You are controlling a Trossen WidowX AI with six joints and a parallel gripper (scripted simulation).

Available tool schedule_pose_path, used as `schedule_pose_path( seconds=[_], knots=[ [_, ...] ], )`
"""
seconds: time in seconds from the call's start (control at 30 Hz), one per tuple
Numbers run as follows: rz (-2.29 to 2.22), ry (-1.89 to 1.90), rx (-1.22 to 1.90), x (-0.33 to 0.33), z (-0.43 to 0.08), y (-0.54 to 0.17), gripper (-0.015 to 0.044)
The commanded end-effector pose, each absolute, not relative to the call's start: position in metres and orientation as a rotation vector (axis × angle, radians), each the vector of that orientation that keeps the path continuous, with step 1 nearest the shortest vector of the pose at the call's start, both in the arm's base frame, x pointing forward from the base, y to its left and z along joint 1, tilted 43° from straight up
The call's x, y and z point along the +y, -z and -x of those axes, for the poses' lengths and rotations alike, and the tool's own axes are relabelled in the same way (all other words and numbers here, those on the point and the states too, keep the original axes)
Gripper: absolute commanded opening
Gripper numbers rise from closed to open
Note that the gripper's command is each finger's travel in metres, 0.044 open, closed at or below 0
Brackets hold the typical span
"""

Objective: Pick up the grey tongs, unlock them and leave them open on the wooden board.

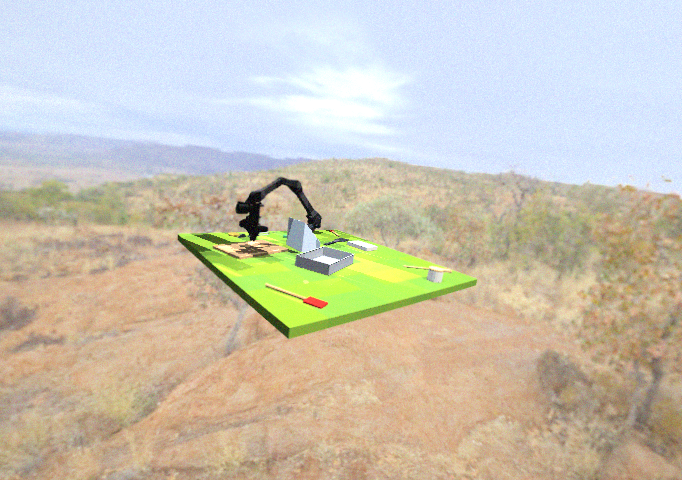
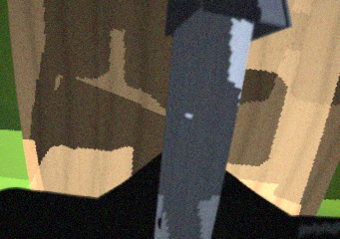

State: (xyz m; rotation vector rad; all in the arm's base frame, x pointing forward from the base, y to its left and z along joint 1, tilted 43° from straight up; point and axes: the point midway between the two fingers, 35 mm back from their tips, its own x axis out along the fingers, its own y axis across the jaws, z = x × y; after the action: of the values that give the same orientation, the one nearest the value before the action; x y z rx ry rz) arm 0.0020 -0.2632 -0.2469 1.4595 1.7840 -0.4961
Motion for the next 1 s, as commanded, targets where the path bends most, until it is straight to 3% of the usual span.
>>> schedule_pose_path(
  seconds=[0.0, 0.17, 0.9, 0.97],
  knots=[
    [-1.455, 0.497, 1.79, -0.2585, -0.0007, 0.2499, -0.015],
    [-1.455, 0.497, 1.79, -0.2577, -0.0006, 0.2506, -0.015],
    [-1.467, 0.488, 1.789, -0.2551, -0.0015, 0.2517, 0.0428],
    [-1.467, 0.488, 1.789, -0.2551, -0.0015, 0.2517, 0.044]
  ],
)
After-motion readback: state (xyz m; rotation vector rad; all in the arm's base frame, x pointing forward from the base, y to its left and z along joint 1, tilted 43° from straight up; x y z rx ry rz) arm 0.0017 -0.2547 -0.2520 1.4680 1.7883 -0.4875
